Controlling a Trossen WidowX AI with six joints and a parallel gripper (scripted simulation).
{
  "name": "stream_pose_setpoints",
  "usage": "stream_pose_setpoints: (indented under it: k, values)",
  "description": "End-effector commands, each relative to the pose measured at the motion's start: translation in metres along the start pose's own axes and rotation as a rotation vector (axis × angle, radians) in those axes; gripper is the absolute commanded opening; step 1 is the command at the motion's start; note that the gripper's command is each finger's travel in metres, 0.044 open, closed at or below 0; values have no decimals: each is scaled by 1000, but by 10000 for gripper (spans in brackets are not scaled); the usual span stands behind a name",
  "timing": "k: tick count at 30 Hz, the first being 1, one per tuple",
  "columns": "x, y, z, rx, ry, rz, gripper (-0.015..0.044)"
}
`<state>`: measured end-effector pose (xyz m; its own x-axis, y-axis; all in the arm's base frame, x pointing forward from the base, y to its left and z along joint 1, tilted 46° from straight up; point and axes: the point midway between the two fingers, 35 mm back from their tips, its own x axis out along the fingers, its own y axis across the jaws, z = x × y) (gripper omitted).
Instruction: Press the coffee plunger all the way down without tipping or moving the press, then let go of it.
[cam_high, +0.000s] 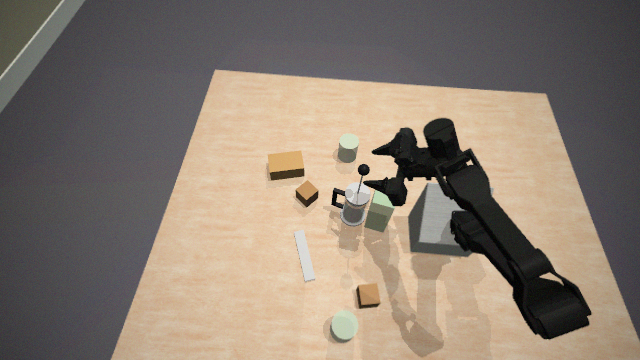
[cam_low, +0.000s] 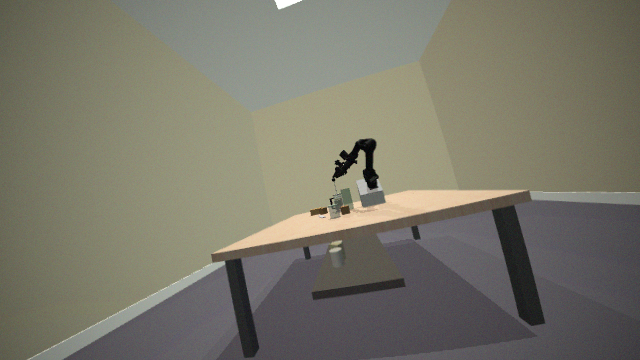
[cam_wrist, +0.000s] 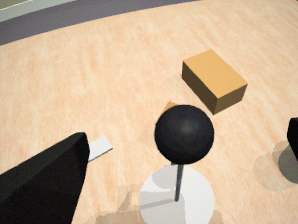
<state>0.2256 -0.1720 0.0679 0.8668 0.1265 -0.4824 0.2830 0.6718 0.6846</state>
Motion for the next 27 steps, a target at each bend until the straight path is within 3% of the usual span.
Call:
stream_pose_setpoints:
  k: [1,10,22,27]
  values:
    - [8,0,-2,10,4,-1,440]
    - [19,1,-3,11,0,3,440]
    - [19,1,-3,11,0,3,125]
    - [19,1,-3,11,0,3,115]
